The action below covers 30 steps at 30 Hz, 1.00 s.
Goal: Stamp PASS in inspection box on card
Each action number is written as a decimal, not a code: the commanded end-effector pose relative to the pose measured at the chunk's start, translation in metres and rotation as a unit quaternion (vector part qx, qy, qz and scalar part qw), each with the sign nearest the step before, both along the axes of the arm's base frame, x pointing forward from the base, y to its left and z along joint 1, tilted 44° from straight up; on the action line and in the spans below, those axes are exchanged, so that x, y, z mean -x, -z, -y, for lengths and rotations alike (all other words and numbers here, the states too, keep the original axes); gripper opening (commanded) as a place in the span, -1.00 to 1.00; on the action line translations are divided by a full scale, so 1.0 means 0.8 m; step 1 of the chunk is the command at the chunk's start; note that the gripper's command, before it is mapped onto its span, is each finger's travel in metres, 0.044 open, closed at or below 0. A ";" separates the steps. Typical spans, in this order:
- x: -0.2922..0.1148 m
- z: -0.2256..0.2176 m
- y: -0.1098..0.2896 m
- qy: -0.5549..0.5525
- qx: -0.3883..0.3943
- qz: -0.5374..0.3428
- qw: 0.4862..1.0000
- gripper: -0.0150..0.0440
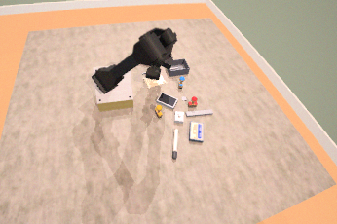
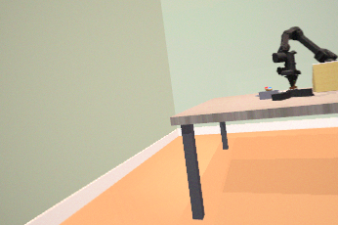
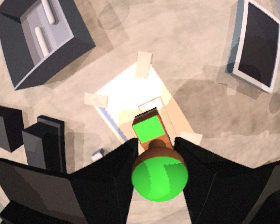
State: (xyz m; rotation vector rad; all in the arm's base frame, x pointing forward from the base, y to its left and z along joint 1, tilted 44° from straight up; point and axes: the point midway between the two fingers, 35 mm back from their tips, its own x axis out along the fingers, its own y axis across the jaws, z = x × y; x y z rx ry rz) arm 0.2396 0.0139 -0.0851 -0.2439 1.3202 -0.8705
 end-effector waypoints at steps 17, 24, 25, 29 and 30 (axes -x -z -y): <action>0.004 0.015 0.012 -0.003 0.005 -0.004 1.000 -0.49; 0.005 0.020 0.016 -0.003 0.005 -0.004 1.000 -0.49; 0.005 0.020 0.017 -0.003 0.005 -0.004 1.000 -0.49; 0.005 0.023 0.019 -0.004 0.005 -0.004 1.000 -0.49; 0.005 0.023 0.019 -0.004 0.006 -0.004 1.000 -0.49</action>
